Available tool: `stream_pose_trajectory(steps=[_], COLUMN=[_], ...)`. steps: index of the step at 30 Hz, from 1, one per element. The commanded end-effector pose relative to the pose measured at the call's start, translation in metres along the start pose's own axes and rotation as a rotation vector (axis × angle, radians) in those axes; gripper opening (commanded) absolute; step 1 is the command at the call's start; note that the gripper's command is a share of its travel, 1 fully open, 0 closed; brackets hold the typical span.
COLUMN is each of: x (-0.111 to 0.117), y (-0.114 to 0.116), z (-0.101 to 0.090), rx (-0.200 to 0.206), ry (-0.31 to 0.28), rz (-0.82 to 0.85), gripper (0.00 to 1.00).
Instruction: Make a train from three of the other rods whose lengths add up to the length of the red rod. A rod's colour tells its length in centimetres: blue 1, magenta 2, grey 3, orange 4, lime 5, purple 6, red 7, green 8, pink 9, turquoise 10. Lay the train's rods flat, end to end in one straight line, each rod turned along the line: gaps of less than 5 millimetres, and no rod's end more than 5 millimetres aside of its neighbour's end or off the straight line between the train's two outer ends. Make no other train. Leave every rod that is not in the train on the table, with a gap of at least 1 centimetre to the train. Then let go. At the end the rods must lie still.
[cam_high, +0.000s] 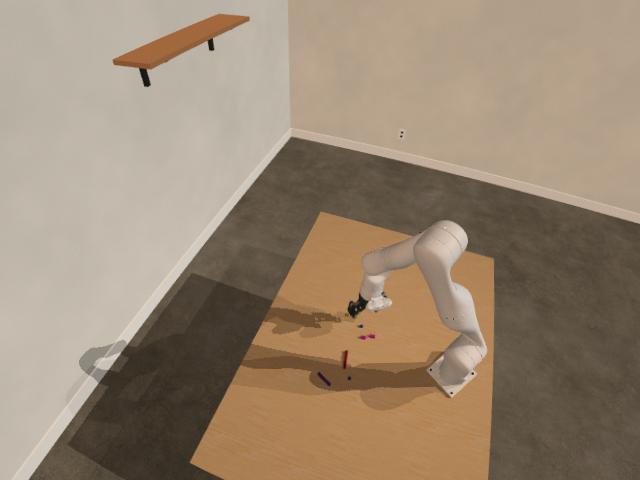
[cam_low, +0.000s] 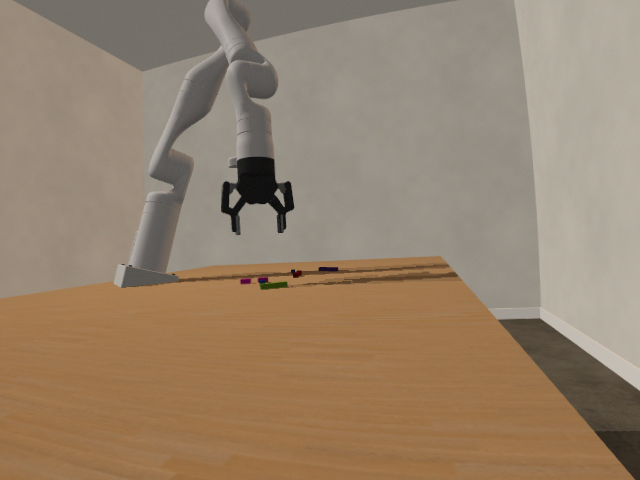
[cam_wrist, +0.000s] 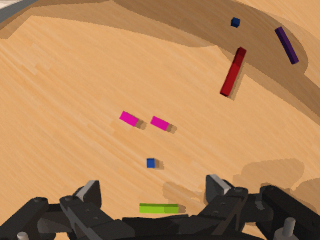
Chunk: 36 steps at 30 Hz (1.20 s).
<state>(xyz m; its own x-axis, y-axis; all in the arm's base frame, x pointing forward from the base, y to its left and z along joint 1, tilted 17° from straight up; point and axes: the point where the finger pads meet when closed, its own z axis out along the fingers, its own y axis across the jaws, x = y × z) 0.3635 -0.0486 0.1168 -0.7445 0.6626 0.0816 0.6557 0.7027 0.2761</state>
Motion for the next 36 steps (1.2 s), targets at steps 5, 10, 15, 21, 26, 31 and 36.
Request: stream_pose_trajectory(steps=[5, 10, 15, 21, 26, 31, 36], x=[0.002, 0.005, 0.010, 0.015, 0.023, 0.032, 0.043], y=[0.003, 0.006, 0.011, 0.016, 0.024, 0.033, 0.043], z=[0.000, 0.001, 0.002, 0.003, 0.004, 0.005, 0.007], rx=[0.001, 0.002, 0.004, 0.006, 0.009, 0.013, 0.016], ry=[0.000, 0.001, 0.002, 0.003, 0.004, 0.004, 0.003], rz=[0.021, 0.068, 0.134, 0.200, 0.301, 0.417, 0.547], gripper=[1.00, 1.00, 1.00, 1.00, 1.00, 1.00, 1.00])
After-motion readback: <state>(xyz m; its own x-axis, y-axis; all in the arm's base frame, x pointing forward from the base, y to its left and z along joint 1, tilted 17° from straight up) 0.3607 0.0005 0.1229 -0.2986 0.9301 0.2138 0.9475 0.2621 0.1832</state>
